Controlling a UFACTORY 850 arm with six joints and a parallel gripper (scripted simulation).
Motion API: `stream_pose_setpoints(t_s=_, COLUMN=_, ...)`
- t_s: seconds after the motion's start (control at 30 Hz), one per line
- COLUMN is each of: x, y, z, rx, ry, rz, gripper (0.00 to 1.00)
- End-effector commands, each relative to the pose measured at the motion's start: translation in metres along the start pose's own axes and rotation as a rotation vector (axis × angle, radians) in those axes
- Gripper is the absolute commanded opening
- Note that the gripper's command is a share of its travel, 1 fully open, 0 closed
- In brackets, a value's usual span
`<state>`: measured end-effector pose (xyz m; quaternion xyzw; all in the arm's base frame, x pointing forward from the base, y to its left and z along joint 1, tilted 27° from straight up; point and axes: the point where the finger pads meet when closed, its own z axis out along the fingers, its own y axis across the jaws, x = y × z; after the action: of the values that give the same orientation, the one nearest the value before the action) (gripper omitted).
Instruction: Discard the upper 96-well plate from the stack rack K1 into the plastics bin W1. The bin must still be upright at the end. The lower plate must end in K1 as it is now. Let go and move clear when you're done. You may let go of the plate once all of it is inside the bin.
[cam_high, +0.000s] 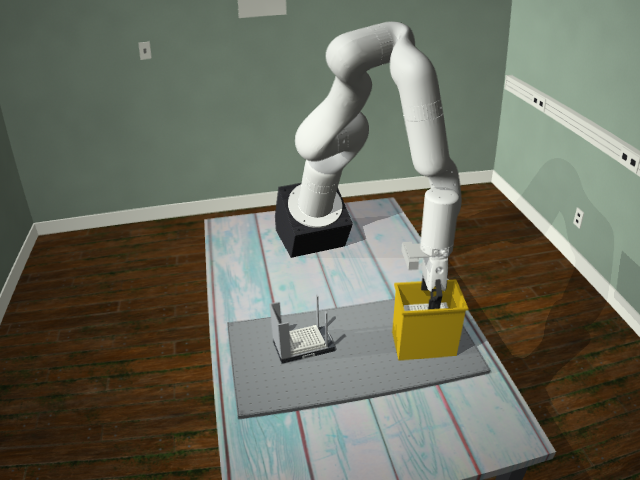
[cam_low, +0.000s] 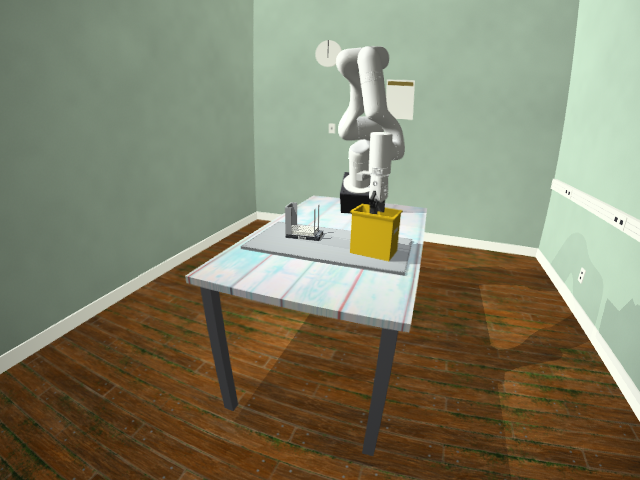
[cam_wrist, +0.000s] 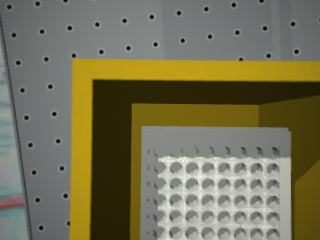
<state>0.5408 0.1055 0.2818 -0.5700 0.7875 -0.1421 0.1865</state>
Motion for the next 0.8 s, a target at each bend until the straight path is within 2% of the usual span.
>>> stream_pose_setpoints(t_s=0.0, x=-0.0004, y=-0.0007, z=-0.0006, rx=0.001, ry=-0.001, rz=0.000, gripper=1.00)
stream_pose_setpoints(t_s=0.77, x=-0.0004, y=-0.0006, z=-0.0031, rx=0.001, ry=-0.001, rz=0.000, gripper=1.00)
